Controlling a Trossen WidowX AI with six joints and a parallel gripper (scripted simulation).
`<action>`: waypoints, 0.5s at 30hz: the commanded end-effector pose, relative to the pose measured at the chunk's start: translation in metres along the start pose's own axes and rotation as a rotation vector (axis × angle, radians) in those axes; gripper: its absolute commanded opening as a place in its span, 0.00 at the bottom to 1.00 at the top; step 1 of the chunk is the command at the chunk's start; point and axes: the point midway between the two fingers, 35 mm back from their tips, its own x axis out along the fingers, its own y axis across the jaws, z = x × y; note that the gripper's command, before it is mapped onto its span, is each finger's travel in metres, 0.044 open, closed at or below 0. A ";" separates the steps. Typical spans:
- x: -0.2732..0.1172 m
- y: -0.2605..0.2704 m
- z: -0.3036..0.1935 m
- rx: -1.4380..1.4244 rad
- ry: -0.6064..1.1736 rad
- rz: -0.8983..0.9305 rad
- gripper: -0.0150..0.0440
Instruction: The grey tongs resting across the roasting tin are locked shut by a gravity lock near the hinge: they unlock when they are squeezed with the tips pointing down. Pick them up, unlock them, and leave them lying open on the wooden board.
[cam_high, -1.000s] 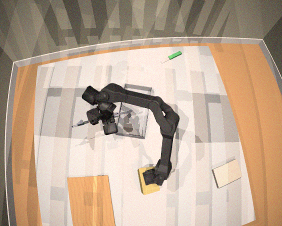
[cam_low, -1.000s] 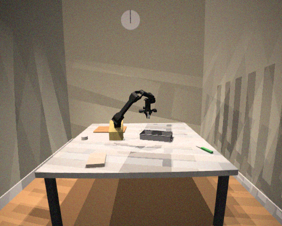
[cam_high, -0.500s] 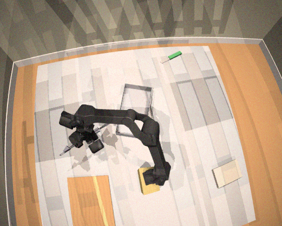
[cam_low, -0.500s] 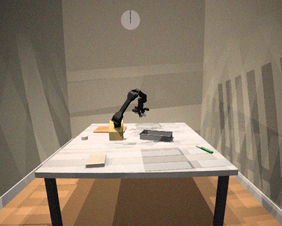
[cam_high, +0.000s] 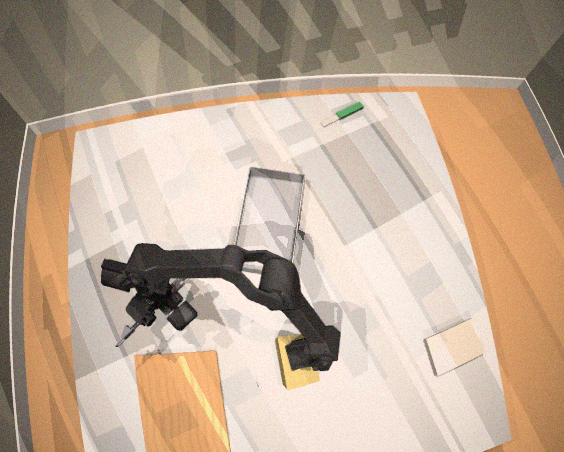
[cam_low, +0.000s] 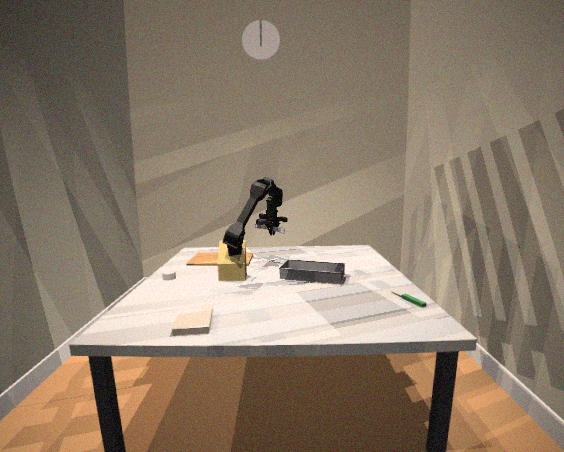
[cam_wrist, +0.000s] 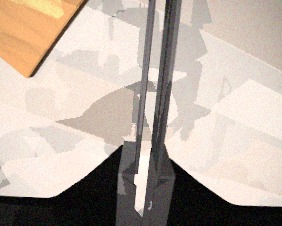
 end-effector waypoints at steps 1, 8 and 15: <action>-0.010 0.010 0.022 -0.066 -0.015 -0.020 0.00; -0.020 0.038 0.059 -0.199 -0.032 -0.033 0.00; -0.026 0.071 0.093 -0.334 -0.042 -0.041 0.00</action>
